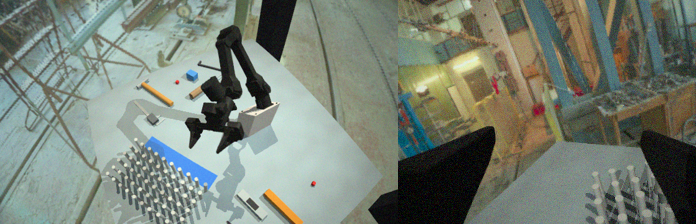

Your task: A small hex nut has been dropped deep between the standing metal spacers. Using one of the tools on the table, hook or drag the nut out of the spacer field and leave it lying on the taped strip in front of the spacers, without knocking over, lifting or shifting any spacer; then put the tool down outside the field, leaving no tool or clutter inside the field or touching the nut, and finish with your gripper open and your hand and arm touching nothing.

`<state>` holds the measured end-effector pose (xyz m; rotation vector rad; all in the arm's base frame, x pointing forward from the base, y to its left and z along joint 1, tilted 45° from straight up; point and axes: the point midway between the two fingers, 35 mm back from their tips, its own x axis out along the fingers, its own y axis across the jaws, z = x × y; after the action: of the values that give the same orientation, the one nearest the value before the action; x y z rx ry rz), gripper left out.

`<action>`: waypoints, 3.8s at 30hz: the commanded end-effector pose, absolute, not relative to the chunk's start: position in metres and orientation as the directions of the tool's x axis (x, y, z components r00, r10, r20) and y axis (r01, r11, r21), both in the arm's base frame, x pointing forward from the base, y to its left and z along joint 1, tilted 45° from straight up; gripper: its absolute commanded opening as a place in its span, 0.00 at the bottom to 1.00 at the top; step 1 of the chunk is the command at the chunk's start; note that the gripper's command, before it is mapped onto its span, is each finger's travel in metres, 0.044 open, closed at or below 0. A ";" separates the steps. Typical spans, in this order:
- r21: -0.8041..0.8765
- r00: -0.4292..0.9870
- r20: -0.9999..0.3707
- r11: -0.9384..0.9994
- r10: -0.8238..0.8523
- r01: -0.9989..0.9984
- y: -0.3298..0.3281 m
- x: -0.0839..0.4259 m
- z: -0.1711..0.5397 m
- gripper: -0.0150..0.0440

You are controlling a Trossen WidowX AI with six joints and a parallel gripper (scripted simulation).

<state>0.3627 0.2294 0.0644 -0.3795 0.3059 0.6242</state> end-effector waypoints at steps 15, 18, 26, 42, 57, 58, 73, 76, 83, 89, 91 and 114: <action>-0.336 0.893 -0.444 0.937 -0.073 -0.090 0.018 0.385 0.018 1.00; -0.336 0.893 -0.444 0.937 -0.073 -0.090 0.018 0.385 0.018 1.00; -0.336 0.893 -0.444 0.937 -0.073 -0.090 0.018 0.385 0.018 1.00; -0.336 0.893 -0.444 0.937 -0.073 -0.090 0.018 0.385 0.018 1.00; 0.258 0.687 -0.573 0.698 -0.446 0.668 -0.118 0.384 0.067 1.00; 0.303 0.658 -0.584 0.624 -0.475 0.720 -0.131 0.379 0.073 1.00; 0.663 0.186 -0.679 -0.483 -0.710 0.572 -0.247 0.251 0.179 1.00; 0.690 0.090 -0.687 -0.608 -0.721 0.393 -0.256 0.216 0.201 1.00; 0.701 0.035 -0.690 -0.655 -0.723 0.282 -0.258 0.195 0.213 1.00; 0.701 0.035 -0.690 -0.655 -0.723 0.281 -0.261 0.199 0.216 1.00; 0.701 0.035 -0.690 -0.655 -0.723 0.281 -0.261 0.199 0.216 1.00; 0.701 0.035 -0.690 -0.656 -0.723 0.281 -0.262 0.199 0.215 0.73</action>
<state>0.1986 -0.2610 0.2161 1.5710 -0.4542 -1.7170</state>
